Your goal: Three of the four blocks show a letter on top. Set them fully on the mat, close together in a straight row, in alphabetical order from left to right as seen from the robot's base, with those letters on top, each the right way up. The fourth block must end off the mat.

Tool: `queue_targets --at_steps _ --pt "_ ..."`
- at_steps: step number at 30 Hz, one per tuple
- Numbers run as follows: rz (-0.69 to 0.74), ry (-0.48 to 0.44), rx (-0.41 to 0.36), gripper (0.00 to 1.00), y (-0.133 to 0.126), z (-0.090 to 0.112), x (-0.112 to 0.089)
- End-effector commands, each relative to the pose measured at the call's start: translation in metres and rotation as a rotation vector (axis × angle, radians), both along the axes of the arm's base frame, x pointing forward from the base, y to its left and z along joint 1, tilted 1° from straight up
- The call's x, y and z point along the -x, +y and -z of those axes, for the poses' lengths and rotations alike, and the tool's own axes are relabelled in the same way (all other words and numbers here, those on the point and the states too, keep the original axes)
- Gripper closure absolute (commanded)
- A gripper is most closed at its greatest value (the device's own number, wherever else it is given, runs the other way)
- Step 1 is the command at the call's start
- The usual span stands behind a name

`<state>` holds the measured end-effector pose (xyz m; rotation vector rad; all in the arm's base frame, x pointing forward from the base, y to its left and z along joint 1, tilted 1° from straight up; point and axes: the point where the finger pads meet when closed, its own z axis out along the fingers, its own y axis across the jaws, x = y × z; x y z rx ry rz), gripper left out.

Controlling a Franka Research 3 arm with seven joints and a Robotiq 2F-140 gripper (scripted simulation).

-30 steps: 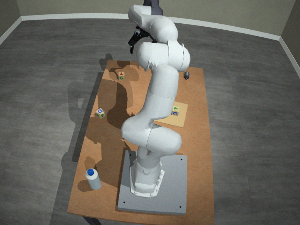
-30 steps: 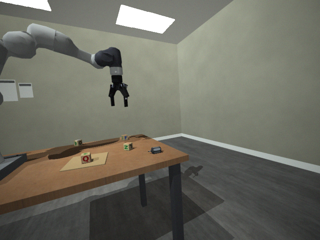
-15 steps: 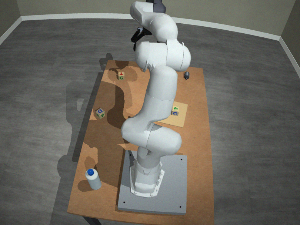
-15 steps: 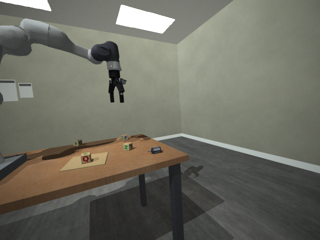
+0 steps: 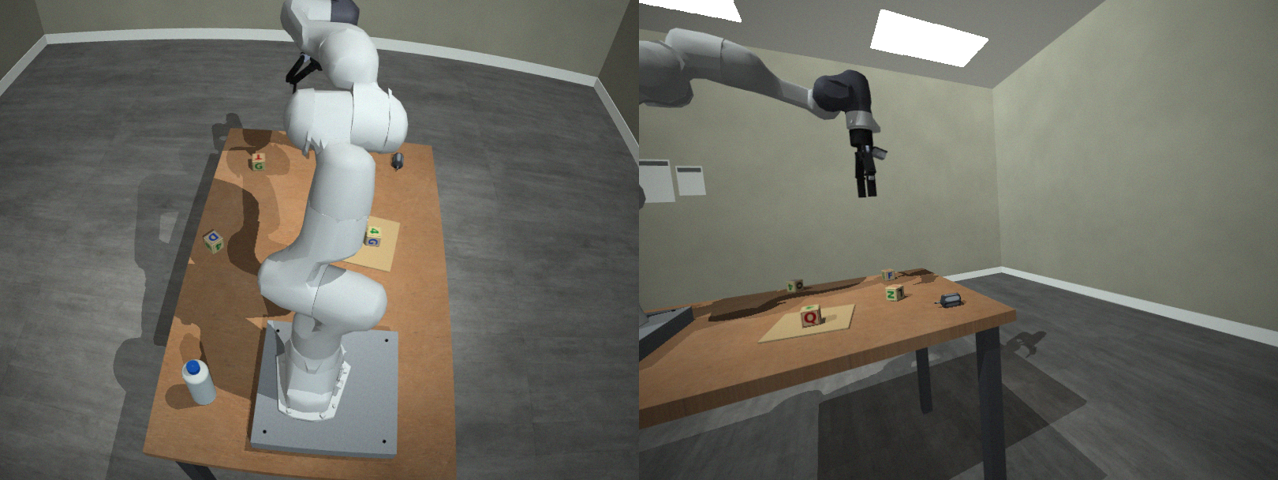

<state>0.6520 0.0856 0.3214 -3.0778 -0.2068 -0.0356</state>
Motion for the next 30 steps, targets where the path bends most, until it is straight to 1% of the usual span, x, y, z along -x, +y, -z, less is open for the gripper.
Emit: queue_targets --at_steps 1,12,14,15,30 --pt "0.138 0.017 0.003 0.0 -0.005 -0.007 0.009" --pt "0.304 0.025 0.017 0.0 -0.023 -0.027 0.025" --pt "0.304 0.025 0.017 0.0 -0.023 -0.027 0.025" --pt "0.344 0.026 0.02 0.0 -0.028 -0.031 0.03" --pt "0.549 0.034 0.032 0.0 -0.049 -0.054 0.052"
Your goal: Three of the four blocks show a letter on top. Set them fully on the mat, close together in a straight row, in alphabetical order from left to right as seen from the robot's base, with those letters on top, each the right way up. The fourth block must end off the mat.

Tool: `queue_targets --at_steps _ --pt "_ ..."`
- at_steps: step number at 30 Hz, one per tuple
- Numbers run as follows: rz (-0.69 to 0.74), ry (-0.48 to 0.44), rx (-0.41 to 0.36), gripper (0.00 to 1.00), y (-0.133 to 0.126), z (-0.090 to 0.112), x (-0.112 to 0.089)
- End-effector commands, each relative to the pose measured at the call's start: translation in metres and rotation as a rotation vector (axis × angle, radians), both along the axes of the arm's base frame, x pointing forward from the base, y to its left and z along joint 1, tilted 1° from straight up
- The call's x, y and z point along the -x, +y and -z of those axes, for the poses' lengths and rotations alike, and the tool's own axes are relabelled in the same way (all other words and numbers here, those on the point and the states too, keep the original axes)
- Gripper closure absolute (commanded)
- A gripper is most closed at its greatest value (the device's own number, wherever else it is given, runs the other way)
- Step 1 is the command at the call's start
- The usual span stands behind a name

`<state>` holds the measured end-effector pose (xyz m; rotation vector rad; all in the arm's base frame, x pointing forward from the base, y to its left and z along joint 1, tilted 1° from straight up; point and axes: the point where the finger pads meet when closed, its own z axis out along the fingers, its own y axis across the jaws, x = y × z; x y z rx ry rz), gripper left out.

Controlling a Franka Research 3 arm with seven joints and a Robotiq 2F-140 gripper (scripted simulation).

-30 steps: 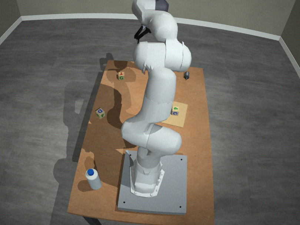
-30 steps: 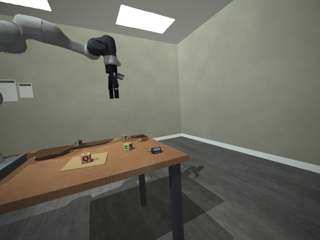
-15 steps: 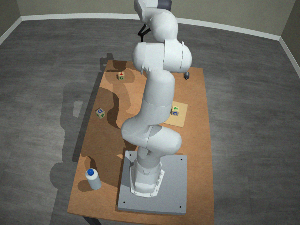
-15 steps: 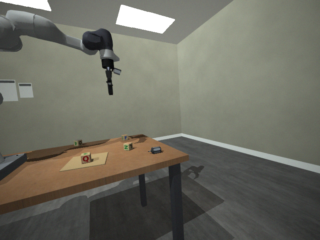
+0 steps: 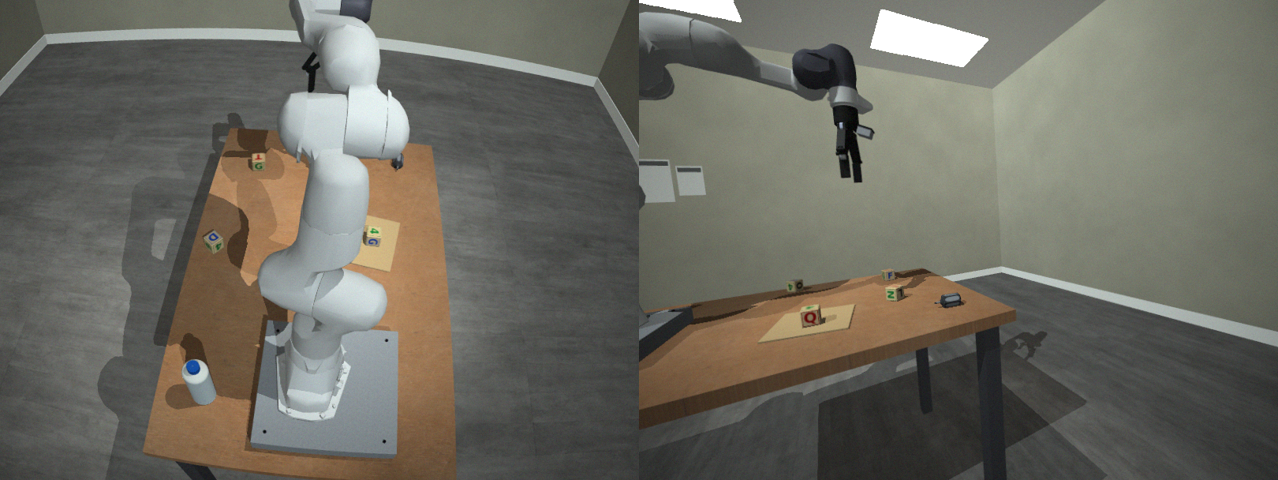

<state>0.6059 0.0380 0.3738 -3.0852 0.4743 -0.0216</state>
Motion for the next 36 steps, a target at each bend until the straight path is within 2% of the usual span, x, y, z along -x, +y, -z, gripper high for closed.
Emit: queue_targets --at_steps 1,24,25,26,33,35,36 --pt "0.11 0.012 -0.001 0.0 -0.002 -0.002 0.006" --pt "0.465 0.027 0.023 0.0 -0.038 -0.035 0.051" --pt "0.356 0.07 0.08 0.0 -0.035 -0.007 0.046" --pt "0.279 0.101 0.114 0.0 -0.033 0.013 0.043" --pt "0.11 0.172 0.17 0.0 -0.029 0.053 0.039" --pt "0.11 0.172 0.17 0.0 -0.029 0.053 0.039" --pt "0.055 0.195 0.184 0.0 -0.028 0.066 0.038"
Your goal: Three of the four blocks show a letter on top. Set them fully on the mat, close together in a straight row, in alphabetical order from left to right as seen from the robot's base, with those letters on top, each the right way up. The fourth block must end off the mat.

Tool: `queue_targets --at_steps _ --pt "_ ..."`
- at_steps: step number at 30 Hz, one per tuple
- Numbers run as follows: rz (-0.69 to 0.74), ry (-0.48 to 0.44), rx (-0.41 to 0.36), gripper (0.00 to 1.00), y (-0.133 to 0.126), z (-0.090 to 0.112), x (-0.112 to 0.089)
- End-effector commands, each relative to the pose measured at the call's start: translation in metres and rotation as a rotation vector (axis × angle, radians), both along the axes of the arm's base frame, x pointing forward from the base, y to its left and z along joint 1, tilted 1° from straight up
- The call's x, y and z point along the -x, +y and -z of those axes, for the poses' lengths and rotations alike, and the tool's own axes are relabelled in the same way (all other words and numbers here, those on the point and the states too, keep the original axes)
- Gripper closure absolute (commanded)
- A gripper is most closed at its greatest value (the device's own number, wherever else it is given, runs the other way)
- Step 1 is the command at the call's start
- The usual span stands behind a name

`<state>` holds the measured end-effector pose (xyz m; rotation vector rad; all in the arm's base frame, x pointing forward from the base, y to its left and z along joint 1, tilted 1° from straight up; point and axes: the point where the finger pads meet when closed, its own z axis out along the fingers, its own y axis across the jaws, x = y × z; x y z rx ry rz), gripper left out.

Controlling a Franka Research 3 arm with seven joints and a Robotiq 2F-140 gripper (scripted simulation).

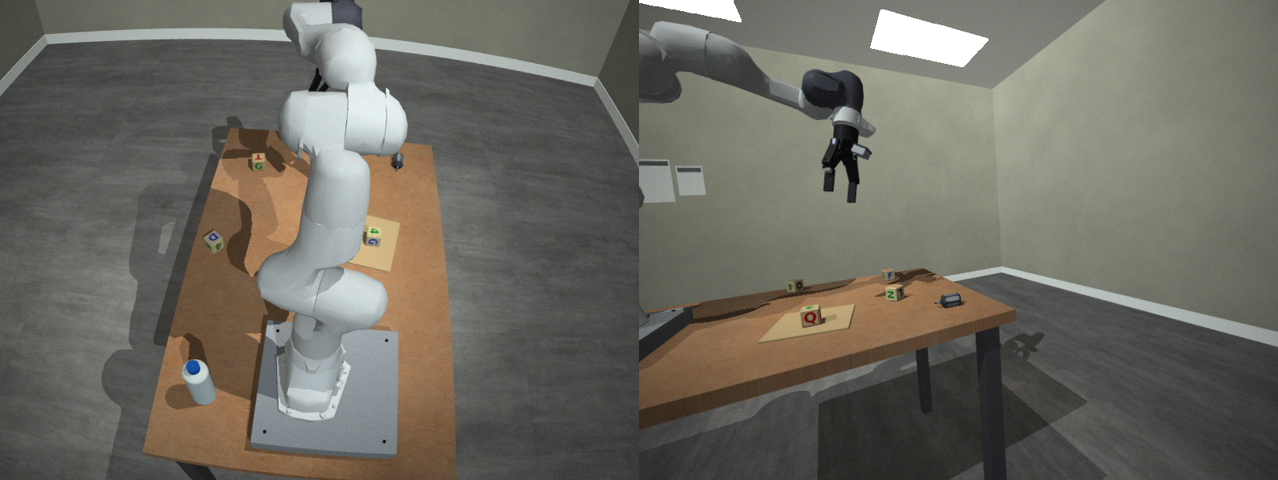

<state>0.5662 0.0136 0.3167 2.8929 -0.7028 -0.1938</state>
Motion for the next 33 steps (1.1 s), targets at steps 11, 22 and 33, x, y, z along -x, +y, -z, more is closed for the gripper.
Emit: queue_targets --at_steps 11,22,33 --pt "-0.292 0.123 0.025 0.0 0.002 0.048 -0.004" --pt "-0.451 0.197 0.013 0.0 0.007 0.082 -0.006" --pt "-0.589 0.254 -0.01 0.0 0.013 0.109 -0.007"
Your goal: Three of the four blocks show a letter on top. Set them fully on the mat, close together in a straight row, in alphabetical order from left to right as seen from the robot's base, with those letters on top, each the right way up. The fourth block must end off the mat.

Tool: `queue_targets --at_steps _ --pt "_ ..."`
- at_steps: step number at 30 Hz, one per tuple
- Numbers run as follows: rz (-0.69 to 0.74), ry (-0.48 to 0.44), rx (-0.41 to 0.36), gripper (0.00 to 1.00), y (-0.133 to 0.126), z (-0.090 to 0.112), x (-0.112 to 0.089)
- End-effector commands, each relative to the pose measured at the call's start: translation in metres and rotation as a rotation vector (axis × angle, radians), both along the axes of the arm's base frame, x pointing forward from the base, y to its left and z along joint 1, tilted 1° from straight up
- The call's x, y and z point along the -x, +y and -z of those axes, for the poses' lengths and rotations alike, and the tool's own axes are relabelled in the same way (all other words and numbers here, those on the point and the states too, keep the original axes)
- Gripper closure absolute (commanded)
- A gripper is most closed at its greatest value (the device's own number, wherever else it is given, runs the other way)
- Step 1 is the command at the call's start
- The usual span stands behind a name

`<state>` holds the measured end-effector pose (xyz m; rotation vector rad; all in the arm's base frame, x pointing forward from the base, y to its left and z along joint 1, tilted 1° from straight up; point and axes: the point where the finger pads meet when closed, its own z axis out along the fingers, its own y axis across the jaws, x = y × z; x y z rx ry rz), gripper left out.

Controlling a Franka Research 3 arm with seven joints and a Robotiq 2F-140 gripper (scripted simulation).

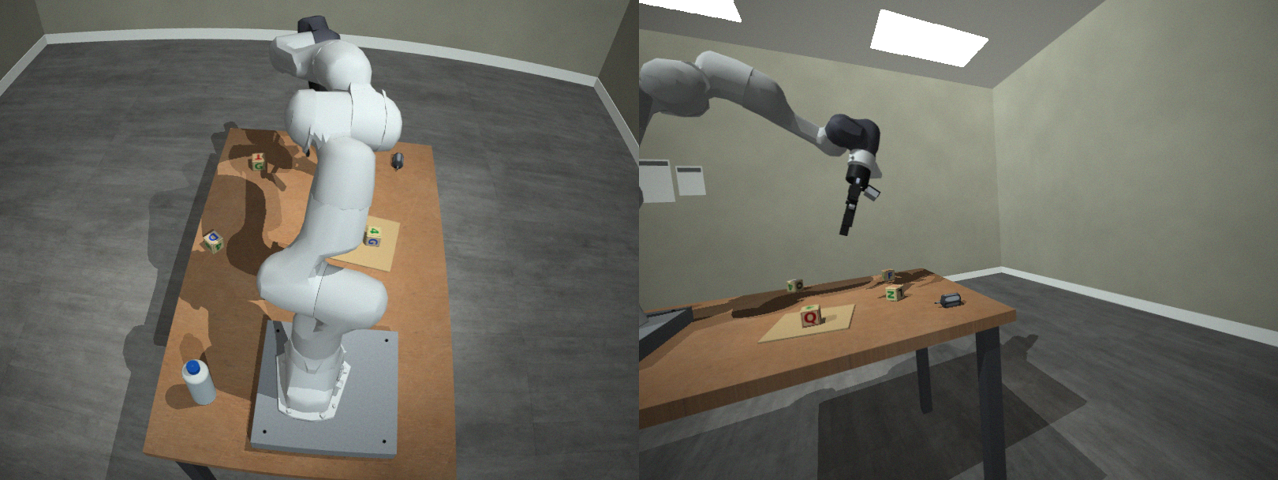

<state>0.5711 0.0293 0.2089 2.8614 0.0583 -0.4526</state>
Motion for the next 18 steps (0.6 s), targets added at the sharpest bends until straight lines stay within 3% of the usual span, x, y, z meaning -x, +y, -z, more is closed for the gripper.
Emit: queue_targets --at_steps 1,18 --pt "-0.13 0.041 -0.03 0.0 -0.001 0.009 -0.002" --pt "-0.363 0.134 -0.106 0.0 0.013 0.049 -0.005"
